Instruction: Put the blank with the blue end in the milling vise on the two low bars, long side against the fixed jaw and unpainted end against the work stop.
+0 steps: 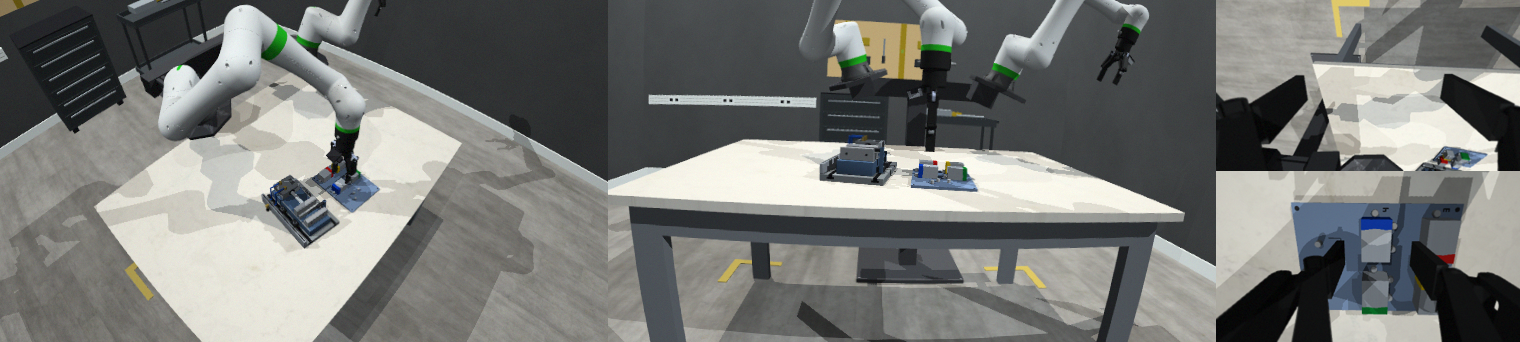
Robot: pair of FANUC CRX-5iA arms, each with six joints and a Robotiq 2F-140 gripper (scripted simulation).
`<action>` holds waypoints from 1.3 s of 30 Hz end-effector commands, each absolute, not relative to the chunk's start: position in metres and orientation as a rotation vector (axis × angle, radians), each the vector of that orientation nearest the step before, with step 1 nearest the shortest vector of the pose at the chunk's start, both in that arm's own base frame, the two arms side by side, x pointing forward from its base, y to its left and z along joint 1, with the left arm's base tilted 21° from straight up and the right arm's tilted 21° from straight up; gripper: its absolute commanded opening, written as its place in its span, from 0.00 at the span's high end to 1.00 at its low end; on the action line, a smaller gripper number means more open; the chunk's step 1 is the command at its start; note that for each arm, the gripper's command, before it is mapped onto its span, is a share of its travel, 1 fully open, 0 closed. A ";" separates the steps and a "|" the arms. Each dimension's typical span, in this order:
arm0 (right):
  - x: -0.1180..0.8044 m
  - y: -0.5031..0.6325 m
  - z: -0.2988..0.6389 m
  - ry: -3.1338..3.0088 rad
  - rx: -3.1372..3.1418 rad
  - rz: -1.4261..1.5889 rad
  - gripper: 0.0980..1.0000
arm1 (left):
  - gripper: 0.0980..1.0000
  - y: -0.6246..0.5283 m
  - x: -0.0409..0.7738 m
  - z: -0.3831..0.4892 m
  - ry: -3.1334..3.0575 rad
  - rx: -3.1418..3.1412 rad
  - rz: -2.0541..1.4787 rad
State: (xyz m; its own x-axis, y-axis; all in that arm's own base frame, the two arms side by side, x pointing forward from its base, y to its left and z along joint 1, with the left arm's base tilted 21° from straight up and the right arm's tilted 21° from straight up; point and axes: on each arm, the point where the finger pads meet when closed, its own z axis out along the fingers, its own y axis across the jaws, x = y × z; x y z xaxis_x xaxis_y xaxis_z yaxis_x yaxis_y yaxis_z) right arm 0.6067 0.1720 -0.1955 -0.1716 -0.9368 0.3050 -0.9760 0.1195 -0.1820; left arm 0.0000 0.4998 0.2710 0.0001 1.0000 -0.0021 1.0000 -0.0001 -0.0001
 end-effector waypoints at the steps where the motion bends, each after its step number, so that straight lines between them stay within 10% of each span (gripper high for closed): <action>1: 0.608 0.171 -0.200 -2.263 1.945 0.520 0.53 | 0.00 0.500 0.000 0.272 2.221 2.221 0.000; 39: 0.617 0.150 -0.260 -2.263 1.945 0.520 0.53 | 0.00 0.500 0.000 0.272 2.221 2.221 0.000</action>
